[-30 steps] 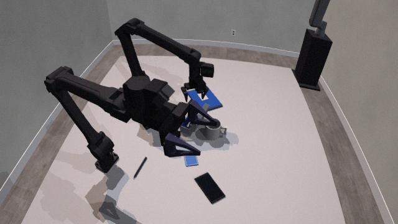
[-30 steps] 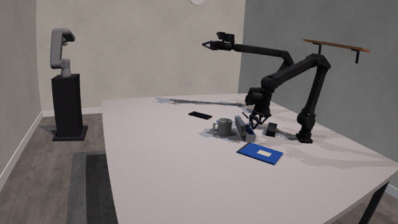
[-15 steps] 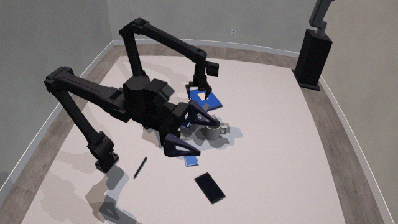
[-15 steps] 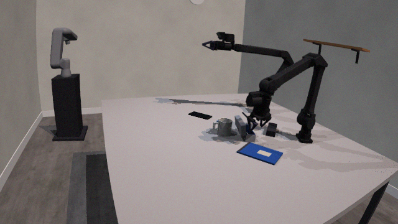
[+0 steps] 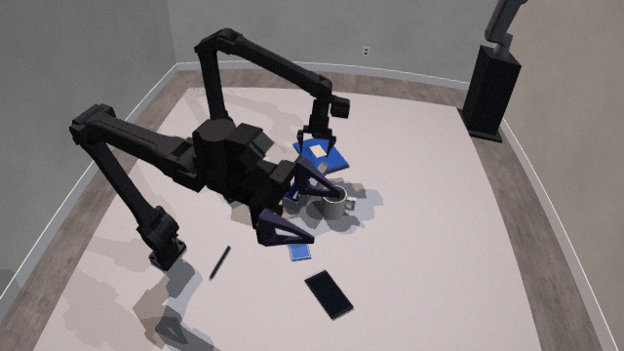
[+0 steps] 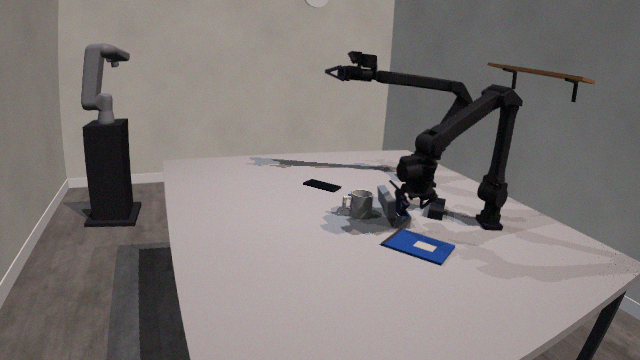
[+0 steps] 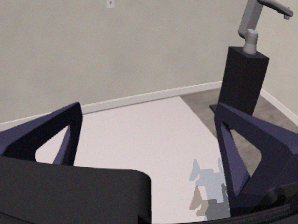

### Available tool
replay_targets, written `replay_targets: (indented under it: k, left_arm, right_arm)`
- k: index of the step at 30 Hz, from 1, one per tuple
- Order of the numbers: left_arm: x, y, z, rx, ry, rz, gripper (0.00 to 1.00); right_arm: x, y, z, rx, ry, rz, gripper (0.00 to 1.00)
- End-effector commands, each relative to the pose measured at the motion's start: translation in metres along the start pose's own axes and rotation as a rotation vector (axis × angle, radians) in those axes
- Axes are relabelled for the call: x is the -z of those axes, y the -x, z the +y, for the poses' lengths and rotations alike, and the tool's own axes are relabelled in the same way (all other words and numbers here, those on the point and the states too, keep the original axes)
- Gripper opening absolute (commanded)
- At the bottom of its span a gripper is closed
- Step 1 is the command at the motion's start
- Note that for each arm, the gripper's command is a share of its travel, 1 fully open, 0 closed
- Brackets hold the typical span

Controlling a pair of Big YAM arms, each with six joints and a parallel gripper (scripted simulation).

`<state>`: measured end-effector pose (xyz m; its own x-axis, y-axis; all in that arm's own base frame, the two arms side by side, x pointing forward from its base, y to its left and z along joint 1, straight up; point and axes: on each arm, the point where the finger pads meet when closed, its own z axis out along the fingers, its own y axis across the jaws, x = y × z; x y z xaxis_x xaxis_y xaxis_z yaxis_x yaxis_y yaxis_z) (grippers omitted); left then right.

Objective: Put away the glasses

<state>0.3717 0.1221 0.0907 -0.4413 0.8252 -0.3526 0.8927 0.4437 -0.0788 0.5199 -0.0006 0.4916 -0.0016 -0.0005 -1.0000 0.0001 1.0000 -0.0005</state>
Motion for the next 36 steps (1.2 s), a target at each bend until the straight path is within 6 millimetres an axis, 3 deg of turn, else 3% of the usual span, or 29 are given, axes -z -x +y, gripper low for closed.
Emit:
replay_targets:
  k: [1, 11, 12, 13, 14, 19, 21, 22, 28, 30, 36]
  left_arm:
    - [0.013, -0.005, 0.026, -0.112, 0.015, -0.022, 0.96]
    - [0.014, -0.017, 0.035, -0.235, 0.006, -0.086, 0.96]
    - [0.001, -0.001, 0.028, -0.287, -0.034, -0.099, 0.96]
    - [-0.010, 0.001, 0.017, -0.304, -0.069, -0.116, 0.96]
    - [0.002, -0.003, 0.031, -0.319, -0.031, -0.120, 0.96]
    - [-0.005, 0.005, 0.027, -0.391, -0.055, -0.171, 0.96]
    - [-0.009, 0.007, 0.024, -0.393, -0.067, -0.184, 0.96]
    - [-0.017, 0.006, 0.013, -0.385, -0.092, -0.194, 0.96]
    - [-0.016, 0.000, 0.015, -0.356, -0.077, -0.194, 0.96]
    - [-0.034, 0.002, -0.002, -0.324, -0.122, -0.198, 0.96]
    - [-0.041, 0.005, -0.001, -0.327, -0.118, -0.201, 0.96]
  right_arm:
    - [-0.005, -0.007, 0.003, -0.008, 0.004, 0.020, 1.00]
    - [-0.005, -0.007, 0.003, -0.008, 0.004, 0.020, 1.00]
    - [-0.005, -0.007, 0.003, -0.008, 0.004, 0.020, 1.00]
    - [-0.005, -0.007, 0.003, -0.008, 0.004, 0.020, 1.00]
    - [-0.005, -0.007, 0.003, -0.008, 0.004, 0.020, 1.00]
    - [-0.005, -0.007, 0.003, -0.008, 0.004, 0.020, 1.00]
    - [-0.005, -0.007, 0.003, -0.008, 0.004, 0.020, 1.00]
    - [-0.005, -0.007, 0.003, -0.008, 0.004, 0.020, 1.00]
    - [-0.005, -0.007, 0.003, -0.008, 0.004, 0.020, 1.00]
    - [-0.005, -0.007, 0.003, -0.008, 0.004, 0.020, 1.00]
    - [-0.005, -0.007, 0.003, -0.008, 0.004, 0.020, 1.00]
